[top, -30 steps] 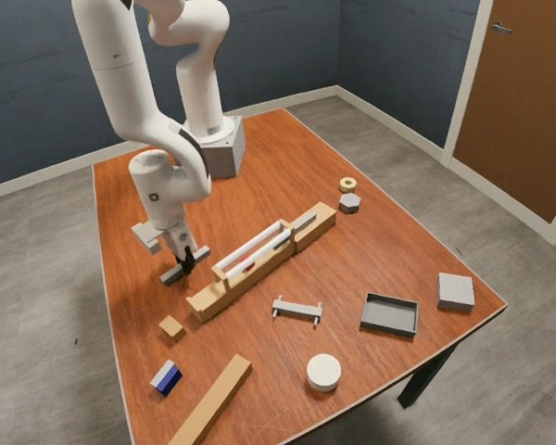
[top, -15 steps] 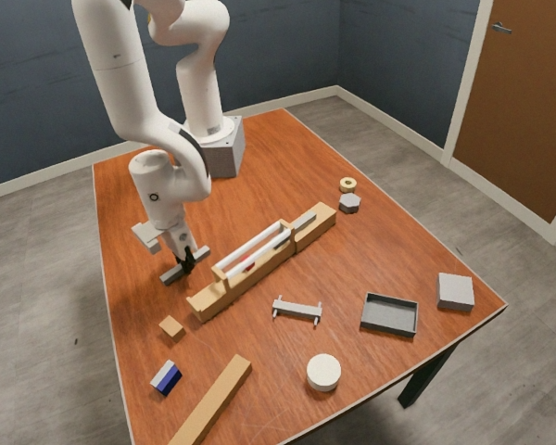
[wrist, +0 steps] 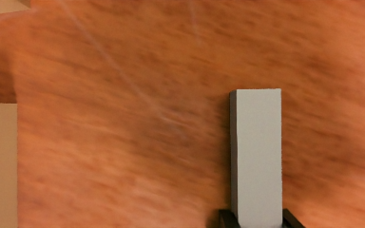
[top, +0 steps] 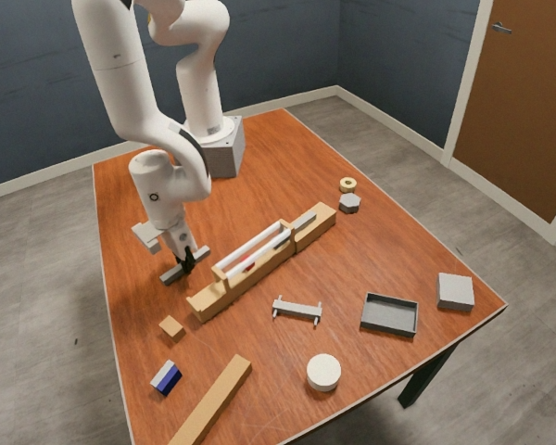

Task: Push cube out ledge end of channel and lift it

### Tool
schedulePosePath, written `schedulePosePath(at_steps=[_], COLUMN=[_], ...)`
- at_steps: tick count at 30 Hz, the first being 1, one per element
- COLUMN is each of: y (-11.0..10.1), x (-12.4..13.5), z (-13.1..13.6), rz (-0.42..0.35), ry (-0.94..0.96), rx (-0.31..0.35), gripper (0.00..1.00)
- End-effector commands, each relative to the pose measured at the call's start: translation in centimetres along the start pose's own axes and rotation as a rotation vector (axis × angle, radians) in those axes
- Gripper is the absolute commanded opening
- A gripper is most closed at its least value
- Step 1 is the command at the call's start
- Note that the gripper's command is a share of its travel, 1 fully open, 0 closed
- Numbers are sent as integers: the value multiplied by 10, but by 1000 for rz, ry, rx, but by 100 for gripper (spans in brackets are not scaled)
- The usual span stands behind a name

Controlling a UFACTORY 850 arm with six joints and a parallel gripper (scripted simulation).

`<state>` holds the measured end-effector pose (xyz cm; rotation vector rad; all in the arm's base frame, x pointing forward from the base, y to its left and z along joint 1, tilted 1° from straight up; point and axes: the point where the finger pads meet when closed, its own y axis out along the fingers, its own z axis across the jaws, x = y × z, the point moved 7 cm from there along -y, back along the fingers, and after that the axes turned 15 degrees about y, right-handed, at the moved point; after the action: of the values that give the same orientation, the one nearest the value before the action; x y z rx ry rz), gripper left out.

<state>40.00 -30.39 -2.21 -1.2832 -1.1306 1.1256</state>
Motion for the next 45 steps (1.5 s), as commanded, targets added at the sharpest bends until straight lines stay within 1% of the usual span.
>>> schedulePosePath(at_steps=[1,4,6,12,15,17,31,33,34,37,38,40,41,43,45], y=[-5,-24,-24,-91,-112,-116,-116,-116,-116,-115,-115,-115,-115,-115,-115], x=[0,0,0,0,0,0,2,15,28,87,100,100,146,166,196], z=[-1,-1,-1,-1,-1,-1,-2,-10,-17,-42,-45,-45,-59,-57,-58], rz=[1,1,1,1,1,1,1,1,1,0,-1,-1,-1,-1,0], ry=[0,0,0,0,0,0,0,1,1,5,6,6,8,11,14], rx=[-1,-1,-1,-1,-1,-1,-1,-1,-1,0,0,0,0,1,0], gripper=[0,0,0,0,0,0,0,0,0,0,0,0,0,0,0])
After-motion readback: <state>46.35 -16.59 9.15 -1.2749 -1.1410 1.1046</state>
